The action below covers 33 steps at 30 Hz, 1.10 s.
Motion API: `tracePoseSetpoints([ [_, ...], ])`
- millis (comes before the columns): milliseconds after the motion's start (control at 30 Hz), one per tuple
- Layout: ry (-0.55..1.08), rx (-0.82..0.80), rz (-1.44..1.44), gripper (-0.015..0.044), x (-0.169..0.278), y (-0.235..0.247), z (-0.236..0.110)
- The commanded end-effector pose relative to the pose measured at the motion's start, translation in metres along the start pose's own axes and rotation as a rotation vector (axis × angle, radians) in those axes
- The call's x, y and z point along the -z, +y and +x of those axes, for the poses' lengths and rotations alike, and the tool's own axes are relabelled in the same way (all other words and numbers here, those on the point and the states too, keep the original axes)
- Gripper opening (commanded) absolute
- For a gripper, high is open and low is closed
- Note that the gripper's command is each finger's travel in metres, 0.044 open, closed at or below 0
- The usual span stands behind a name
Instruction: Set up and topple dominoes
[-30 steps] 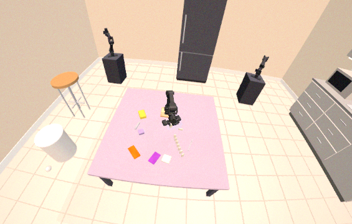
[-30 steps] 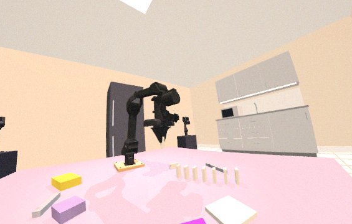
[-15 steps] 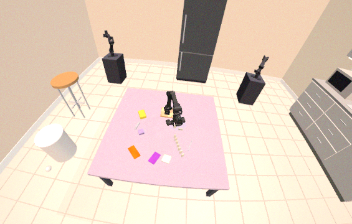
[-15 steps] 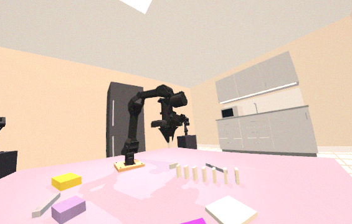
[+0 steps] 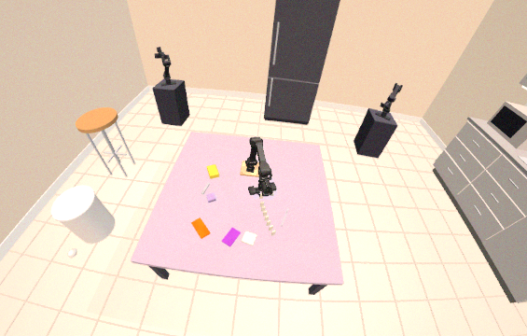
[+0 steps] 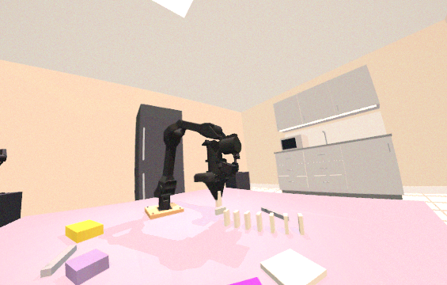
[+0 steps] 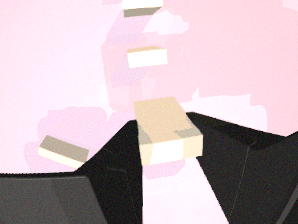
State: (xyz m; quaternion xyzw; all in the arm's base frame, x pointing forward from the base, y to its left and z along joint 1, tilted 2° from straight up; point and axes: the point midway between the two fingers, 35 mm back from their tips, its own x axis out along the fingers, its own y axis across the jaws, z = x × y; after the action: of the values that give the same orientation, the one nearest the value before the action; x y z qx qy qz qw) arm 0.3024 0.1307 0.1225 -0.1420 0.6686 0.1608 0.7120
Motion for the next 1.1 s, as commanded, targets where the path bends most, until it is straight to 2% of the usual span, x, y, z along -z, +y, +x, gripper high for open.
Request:
tracePoseSetpoints([
  [0,0.009,0.003,0.004,0.0107,0.003,0.0,0.019],
  [333,0.009,0.003,0.004,0.0107,0.01,0.0,0.058],
  [733,0.009,0.003,0.004,0.0107,0.01,0.0,0.059],
  [1067,0.009,0.003,0.004,0.037,0.01,0.0,0.059],
])
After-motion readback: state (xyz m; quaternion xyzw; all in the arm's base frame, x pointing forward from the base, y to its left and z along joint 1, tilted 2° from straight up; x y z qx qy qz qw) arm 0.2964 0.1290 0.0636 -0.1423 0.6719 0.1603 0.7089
